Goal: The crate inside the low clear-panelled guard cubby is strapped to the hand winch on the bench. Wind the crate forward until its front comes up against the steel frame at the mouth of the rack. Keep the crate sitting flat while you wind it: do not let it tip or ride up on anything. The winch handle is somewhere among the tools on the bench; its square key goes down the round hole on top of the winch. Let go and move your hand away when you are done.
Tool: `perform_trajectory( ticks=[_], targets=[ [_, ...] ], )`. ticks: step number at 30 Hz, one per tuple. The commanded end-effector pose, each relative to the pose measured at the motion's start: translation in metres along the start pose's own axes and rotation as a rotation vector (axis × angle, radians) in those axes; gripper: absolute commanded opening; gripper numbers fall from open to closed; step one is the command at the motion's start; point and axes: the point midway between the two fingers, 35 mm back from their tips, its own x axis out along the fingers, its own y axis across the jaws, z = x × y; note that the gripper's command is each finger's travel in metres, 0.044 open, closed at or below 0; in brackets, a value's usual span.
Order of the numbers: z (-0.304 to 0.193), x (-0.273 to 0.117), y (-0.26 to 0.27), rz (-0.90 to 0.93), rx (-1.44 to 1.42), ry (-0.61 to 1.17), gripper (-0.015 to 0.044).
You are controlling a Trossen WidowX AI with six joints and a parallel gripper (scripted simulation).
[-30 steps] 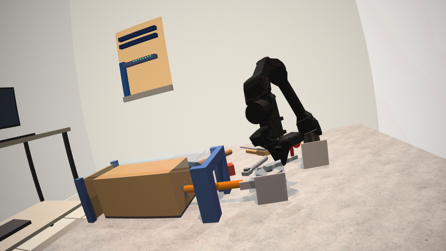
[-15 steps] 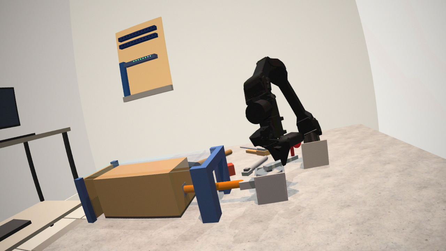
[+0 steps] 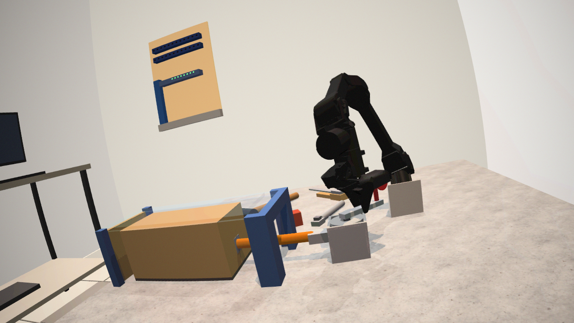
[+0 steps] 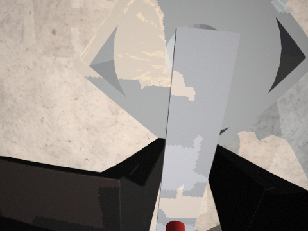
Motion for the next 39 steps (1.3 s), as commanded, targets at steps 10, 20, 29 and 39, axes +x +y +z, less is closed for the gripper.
perform_trajectory(
  ticks=[10, 20, 29, 39],
  targets=[
    [0.0006, 0.0040, 0.0018, 0.004, 0.029, 0.006, 0.0000],
    [0.0006, 0.0040, 0.0039, 0.008, 0.072, 0.005, 0.0000],
    [0.0004, 0.0040, -0.0010, -0.001, -0.026, 0.007, 0.0000],
    [0.0006, 0.0038, -0.0037, -0.007, -0.093, 0.008, 0.0000]
  ],
)
